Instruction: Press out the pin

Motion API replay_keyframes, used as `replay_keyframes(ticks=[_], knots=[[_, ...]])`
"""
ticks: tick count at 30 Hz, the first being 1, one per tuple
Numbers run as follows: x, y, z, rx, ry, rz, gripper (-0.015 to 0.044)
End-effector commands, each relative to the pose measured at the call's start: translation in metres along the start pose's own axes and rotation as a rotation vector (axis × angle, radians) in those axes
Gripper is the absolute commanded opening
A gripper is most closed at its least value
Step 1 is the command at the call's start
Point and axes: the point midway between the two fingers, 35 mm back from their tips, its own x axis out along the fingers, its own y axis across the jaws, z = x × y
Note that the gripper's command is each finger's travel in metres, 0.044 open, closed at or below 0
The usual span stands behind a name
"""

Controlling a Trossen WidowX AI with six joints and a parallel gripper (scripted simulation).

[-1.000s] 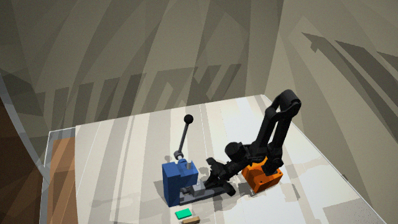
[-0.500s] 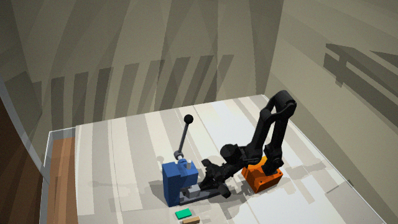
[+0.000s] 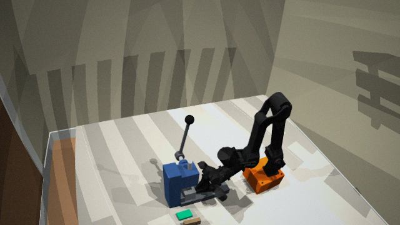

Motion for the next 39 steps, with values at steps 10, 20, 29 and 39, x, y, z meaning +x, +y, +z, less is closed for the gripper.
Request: replay_keyframes(ticks=[10, 20, 29, 39], knots=[[-0.012, -0.003, 0.009, 0.001, -0.005, -0.001, 0.0030], [-0.065, -0.009, 0.026, 0.007, -0.023, -0.005, 0.0030], [-0.062, -0.008, 0.023, 0.001, -0.028, -0.004, 0.0030], [-0.026, -0.003, -0.005, 0.003, -0.028, -0.004, 0.0030]])
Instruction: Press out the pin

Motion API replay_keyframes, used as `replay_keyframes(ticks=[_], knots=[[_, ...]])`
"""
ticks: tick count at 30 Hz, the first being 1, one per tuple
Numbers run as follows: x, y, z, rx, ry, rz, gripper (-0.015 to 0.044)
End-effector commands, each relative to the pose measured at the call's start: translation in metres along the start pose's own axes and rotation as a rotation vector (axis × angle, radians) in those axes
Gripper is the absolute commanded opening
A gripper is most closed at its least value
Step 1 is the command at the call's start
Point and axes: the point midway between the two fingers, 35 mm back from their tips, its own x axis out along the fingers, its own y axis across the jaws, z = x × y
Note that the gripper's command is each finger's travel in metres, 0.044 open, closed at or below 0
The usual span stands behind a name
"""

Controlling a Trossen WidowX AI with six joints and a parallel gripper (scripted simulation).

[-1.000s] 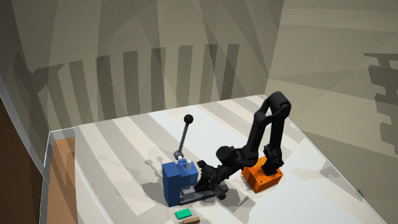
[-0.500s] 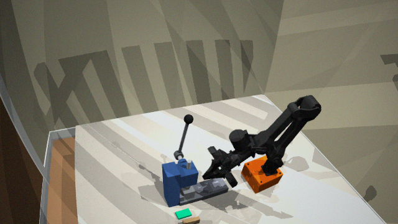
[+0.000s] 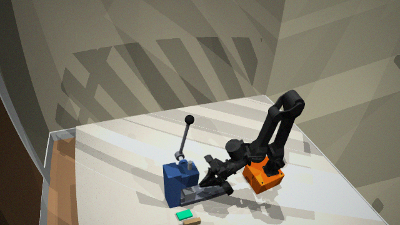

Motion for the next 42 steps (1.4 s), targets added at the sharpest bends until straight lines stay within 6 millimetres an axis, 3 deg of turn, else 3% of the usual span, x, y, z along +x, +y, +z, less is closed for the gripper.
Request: replay_keyframes(ticks=[1, 5, 16, 42], knots=[[0.0099, 0.0035, -0.0180, 0.007, 0.014, -0.002, 0.0030], [0.0133, 0.0049, -0.0235, 0.007, 0.014, -0.002, 0.0030], [0.0133, 0.0049, -0.0235, 0.007, 0.014, -0.002, 0.0300], [0.0135, 0.0053, -0.0229, 0.004, 0.013, 0.002, 0.0300]])
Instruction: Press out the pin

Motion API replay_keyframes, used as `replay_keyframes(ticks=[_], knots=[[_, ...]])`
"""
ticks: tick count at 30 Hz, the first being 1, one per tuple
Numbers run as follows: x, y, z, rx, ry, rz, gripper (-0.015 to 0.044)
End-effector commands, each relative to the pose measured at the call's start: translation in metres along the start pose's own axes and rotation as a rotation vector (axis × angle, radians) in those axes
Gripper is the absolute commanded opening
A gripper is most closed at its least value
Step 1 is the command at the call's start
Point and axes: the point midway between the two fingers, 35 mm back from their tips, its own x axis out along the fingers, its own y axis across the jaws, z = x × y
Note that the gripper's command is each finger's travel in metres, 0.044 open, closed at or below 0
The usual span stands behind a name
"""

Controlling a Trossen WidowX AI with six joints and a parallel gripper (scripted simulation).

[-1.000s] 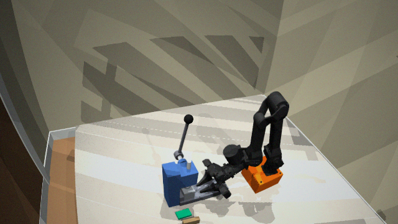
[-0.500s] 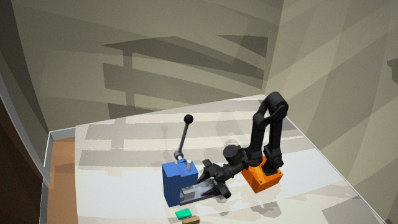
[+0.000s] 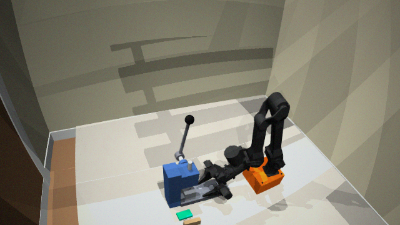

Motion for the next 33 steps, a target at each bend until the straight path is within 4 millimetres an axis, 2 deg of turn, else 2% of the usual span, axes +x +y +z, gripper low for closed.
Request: replay_keyframes(ticks=[1, 19, 33], knots=[[0.000, 0.000, 0.000, 0.000, 0.000, 0.000, 0.0300], [-0.002, -0.001, 0.002, 0.004, 0.001, -0.003, 0.0300], [-0.051, -0.002, 0.035, 0.003, 0.002, -0.004, 0.0300]])
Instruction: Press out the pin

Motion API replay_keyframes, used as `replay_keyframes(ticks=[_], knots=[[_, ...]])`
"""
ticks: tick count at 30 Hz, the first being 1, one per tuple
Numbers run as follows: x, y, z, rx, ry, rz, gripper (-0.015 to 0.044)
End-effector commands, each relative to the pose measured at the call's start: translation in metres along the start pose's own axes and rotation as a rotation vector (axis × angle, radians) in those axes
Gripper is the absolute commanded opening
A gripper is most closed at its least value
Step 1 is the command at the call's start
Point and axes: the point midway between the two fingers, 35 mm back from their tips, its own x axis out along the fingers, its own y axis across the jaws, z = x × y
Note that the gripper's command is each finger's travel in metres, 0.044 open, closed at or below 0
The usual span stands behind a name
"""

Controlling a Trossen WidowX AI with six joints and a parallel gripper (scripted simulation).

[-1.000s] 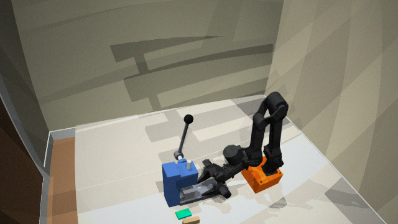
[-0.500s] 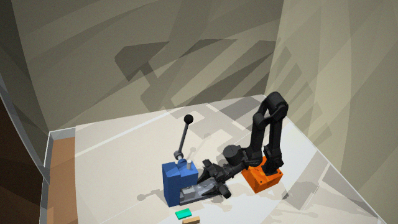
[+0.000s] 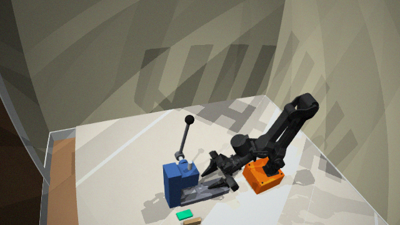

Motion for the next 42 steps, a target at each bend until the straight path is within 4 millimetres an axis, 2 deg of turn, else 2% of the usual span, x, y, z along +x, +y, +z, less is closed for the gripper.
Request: replay_keyframes(ticks=[1, 5, 7, 10, 11, 15, 20, 27, 34, 38, 42], knots=[[-0.017, 0.002, 0.005, -0.004, -0.003, 0.004, 0.0300], [-0.023, 0.002, 0.006, -0.004, -0.003, 0.004, 0.0300], [-0.021, 0.000, 0.012, -0.005, 0.003, 0.002, 0.0352], [-0.016, -0.011, 0.040, -0.011, 0.027, -0.002, 0.0431], [-0.016, -0.015, 0.050, -0.012, 0.036, -0.004, 0.0440], [-0.016, -0.030, 0.089, -0.018, 0.070, -0.009, 0.0440], [-0.027, -0.047, 0.136, -0.022, 0.111, -0.012, 0.0440], [-0.056, -0.066, 0.194, -0.022, 0.168, -0.012, 0.0440], [-0.099, -0.077, 0.241, -0.017, 0.223, -0.007, 0.0440], [-0.126, -0.078, 0.261, -0.011, 0.251, -0.002, 0.0440], [-0.131, -0.078, 0.264, -0.010, 0.255, -0.001, 0.0440]])
